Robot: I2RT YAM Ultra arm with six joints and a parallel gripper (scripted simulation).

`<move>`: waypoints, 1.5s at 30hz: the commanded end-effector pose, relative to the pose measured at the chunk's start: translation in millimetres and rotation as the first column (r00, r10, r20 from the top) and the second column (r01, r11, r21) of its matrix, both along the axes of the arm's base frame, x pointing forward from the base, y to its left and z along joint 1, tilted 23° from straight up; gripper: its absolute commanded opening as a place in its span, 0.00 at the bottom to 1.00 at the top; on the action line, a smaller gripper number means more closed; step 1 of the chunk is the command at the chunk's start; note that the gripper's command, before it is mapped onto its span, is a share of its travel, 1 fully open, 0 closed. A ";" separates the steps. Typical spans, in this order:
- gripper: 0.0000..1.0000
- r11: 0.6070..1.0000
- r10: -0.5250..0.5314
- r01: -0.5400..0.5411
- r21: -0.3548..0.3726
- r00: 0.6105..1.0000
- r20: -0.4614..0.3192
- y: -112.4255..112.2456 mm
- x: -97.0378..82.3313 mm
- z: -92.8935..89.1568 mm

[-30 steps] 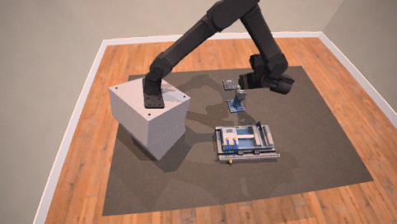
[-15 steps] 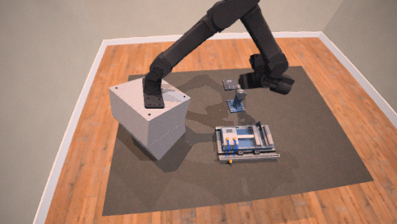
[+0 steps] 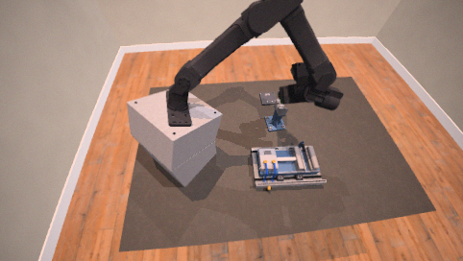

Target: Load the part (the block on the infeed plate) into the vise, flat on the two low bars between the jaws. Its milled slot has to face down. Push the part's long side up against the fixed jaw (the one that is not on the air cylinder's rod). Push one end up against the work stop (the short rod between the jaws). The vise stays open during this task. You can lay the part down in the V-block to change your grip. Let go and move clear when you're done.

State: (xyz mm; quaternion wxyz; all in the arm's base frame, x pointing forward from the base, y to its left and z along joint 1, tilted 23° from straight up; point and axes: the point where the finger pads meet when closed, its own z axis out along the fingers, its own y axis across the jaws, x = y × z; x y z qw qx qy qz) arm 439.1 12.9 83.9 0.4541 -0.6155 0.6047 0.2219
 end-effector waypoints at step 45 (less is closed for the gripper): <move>0.00 0.999 -0.010 0.009 0.033 0.999 0.037 -1.9 10.4 8.6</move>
